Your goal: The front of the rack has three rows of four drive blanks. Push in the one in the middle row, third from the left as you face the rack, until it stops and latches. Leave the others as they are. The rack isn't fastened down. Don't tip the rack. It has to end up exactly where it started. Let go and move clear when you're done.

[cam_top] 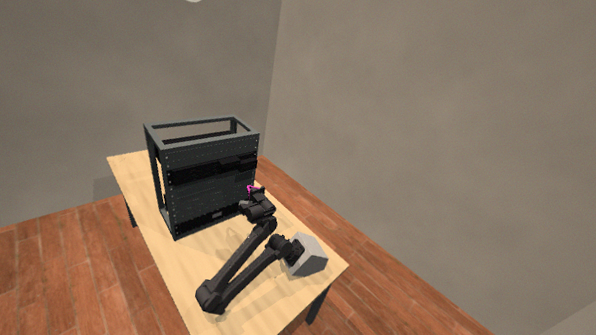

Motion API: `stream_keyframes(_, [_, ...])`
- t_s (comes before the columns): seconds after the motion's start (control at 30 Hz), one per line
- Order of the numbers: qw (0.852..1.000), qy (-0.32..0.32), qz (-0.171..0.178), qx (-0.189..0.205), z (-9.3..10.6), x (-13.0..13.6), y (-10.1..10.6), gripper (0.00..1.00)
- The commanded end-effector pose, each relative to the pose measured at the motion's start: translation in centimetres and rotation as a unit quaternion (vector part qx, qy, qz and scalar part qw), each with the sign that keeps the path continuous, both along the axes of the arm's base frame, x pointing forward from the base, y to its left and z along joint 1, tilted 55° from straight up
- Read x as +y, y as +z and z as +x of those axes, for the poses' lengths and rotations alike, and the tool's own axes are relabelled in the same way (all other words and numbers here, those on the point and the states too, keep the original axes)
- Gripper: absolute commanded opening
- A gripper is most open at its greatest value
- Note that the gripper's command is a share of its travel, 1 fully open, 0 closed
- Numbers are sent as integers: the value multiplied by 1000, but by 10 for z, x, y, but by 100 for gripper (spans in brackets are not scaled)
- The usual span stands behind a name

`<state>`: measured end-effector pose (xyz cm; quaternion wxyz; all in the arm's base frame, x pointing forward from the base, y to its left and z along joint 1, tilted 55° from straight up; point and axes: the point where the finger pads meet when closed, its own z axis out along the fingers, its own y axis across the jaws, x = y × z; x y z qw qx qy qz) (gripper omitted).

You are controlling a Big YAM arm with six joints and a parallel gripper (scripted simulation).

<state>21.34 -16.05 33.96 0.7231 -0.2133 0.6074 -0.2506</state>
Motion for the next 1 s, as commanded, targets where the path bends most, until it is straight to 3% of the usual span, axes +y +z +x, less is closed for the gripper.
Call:
stream_keyframes(0.0, [999,9,30,-14,-7,-4,-2,0])
stream_keyframes(0.97, [999,9,30,-14,-11,-4,-3,0])
